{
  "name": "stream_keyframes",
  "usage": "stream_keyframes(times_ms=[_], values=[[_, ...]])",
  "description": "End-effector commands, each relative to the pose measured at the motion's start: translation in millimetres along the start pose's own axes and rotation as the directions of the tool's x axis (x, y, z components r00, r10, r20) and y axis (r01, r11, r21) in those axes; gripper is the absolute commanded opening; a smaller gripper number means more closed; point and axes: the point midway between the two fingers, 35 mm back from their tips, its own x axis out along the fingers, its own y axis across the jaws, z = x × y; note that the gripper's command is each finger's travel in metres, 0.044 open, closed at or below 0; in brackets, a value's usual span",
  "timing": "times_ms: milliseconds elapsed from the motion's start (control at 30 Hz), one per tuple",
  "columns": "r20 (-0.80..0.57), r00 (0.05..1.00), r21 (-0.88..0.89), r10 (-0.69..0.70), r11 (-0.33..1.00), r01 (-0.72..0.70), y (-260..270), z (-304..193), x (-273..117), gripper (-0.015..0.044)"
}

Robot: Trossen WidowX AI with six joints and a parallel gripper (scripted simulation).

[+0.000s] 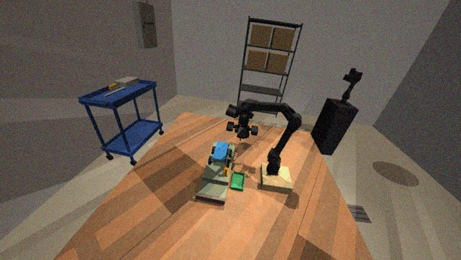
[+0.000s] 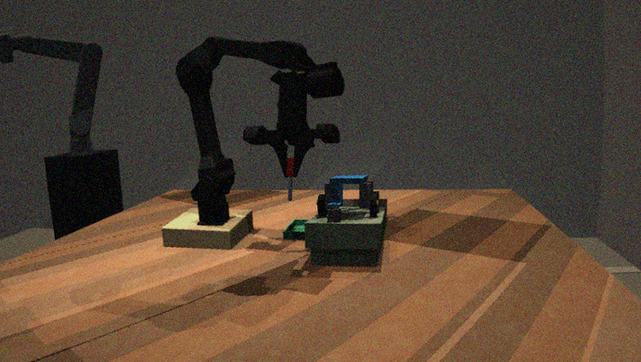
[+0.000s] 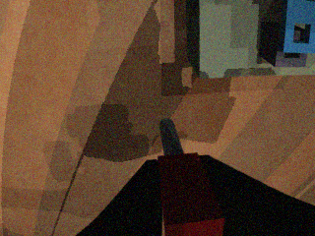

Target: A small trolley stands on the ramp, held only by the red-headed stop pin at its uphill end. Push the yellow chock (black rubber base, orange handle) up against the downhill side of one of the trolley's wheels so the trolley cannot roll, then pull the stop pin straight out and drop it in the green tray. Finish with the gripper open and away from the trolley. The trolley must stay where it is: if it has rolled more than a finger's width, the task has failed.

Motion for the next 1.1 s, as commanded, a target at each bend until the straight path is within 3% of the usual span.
stream_keyframes(times_ms=[0,1067], values=[[0.004,1.0,-0.003,0.0,1.0,0.0,2,4,1,0.0],[0.014,1.0,-0.003,0.0,1.0,0.0,-2,116,-16,0.0]])
